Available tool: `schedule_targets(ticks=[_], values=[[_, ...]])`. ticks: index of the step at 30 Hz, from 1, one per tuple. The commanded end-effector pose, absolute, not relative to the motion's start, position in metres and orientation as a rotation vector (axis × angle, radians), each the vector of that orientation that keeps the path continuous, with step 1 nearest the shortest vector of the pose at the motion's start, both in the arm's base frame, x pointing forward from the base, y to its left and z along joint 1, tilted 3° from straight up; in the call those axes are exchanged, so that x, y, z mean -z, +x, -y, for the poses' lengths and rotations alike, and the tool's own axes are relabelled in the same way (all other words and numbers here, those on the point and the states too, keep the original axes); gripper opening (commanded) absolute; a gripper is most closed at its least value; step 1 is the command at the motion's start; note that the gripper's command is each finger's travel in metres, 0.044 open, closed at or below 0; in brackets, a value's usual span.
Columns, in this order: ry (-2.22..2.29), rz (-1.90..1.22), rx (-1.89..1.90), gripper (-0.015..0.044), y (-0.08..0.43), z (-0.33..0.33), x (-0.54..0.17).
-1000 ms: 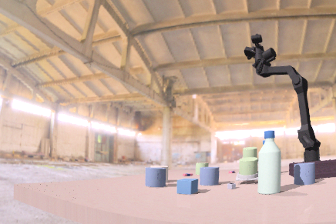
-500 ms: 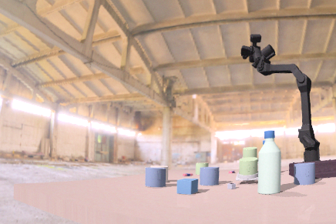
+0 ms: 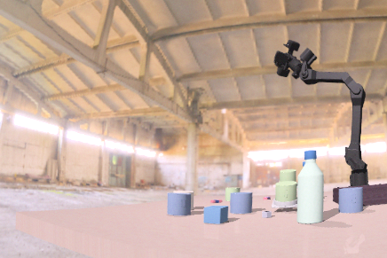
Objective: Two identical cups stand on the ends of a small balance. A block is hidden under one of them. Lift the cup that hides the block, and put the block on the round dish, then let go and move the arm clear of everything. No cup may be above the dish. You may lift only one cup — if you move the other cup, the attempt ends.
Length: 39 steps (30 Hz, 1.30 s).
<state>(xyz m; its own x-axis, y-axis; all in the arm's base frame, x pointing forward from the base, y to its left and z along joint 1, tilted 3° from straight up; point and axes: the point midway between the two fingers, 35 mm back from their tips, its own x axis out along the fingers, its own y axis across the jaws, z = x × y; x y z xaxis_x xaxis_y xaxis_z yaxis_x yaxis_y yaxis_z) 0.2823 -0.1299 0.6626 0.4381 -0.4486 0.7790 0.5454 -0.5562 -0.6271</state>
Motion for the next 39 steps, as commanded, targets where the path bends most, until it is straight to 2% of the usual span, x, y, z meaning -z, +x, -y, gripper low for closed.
schedule_targets(ticks=[1,22,39], values=[[-1.651,0.119,1.169,0.044,0.291,0.12,-0.649],[-1.198,0.138,0.603,0.044,0.317,0.063,-0.559],[-0.813,-0.02,0.214,0.044,0.307,0.007,-0.458]])
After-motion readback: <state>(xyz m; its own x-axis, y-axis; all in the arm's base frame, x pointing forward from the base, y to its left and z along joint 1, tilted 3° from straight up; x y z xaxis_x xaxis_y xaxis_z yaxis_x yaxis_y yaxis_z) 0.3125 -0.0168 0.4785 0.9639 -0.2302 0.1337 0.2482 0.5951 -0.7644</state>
